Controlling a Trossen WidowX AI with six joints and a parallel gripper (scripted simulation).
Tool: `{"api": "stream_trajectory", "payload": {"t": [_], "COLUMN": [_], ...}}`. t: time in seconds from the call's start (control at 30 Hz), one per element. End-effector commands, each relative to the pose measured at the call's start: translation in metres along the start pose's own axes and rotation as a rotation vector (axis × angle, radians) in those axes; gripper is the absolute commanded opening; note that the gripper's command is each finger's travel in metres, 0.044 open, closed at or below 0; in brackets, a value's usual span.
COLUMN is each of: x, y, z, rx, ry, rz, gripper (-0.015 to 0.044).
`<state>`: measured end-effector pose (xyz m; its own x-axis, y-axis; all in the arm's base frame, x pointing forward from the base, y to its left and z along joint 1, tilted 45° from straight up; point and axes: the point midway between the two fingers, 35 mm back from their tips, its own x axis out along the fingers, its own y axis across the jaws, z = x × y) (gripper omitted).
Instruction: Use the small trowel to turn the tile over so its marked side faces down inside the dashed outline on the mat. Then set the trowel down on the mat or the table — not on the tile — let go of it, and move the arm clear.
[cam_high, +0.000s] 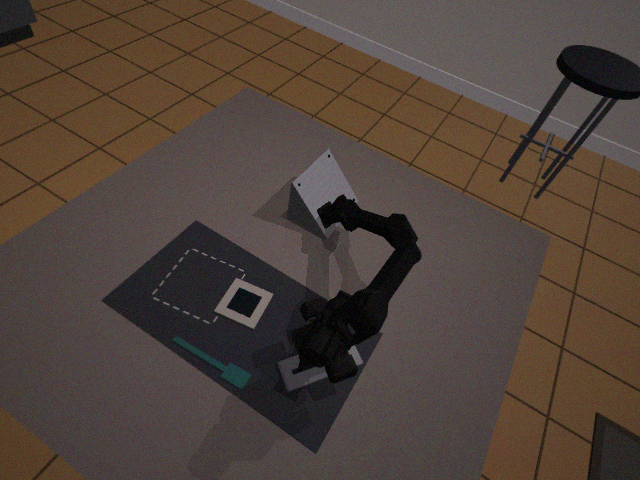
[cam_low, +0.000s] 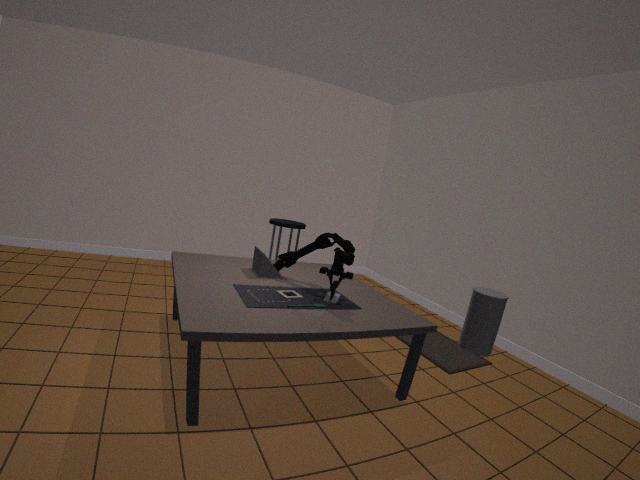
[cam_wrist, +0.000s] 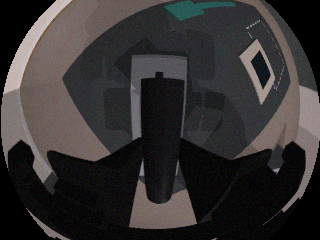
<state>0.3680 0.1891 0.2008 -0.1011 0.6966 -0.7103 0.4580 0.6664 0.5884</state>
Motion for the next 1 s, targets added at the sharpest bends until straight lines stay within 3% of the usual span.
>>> {"api": "stream_trajectory", "payload": {"t": [0.0,0.97], "x": [-0.0003,-0.0004], "y": [-0.0001,-0.0002], "z": [-0.0005,-0.0004], "rx": [0.133,0.977], "ry": [0.001,0.001], "rz": [0.0,0.0], "gripper": [0.013,0.013]}}
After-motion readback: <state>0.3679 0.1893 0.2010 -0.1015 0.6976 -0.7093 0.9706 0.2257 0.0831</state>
